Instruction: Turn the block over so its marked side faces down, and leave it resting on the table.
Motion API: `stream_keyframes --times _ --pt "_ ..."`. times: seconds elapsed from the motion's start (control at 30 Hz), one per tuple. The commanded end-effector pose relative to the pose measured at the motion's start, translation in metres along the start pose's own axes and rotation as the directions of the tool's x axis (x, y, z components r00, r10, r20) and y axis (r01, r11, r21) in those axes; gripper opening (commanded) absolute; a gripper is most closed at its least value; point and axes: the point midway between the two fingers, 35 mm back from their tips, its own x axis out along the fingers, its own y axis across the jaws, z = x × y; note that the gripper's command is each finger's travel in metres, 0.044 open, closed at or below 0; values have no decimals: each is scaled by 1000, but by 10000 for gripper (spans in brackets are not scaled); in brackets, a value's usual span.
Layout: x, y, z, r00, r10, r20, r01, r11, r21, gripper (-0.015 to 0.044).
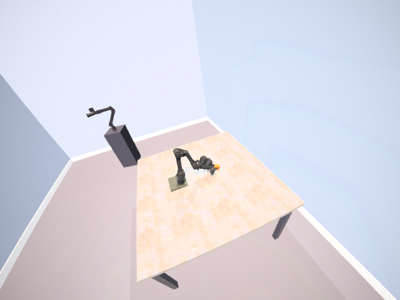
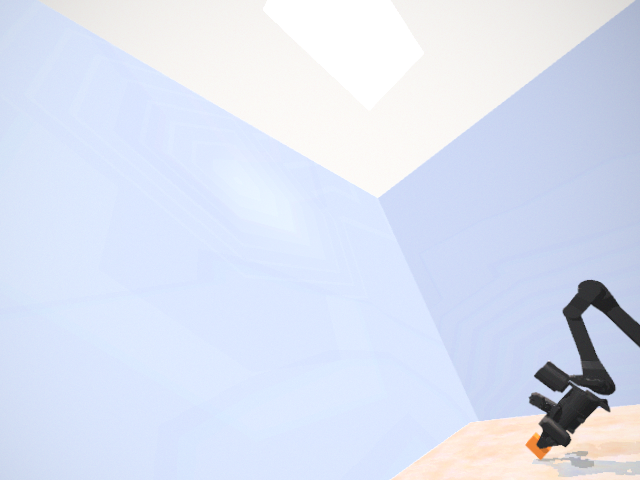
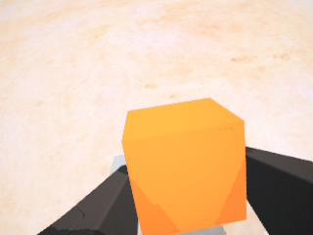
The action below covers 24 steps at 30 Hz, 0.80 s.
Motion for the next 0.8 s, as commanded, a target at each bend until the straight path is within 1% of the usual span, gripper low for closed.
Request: stream_keyframes --times 0.0,0.43,0.77 --pt "-3 0 0 1000 -3 24 3 1000 -7 0" --pt "-3 0 0 1000 -3 24 3 1000 -7 0" --pt "-3 0 0 1000 -3 24 3 1000 -7 263"
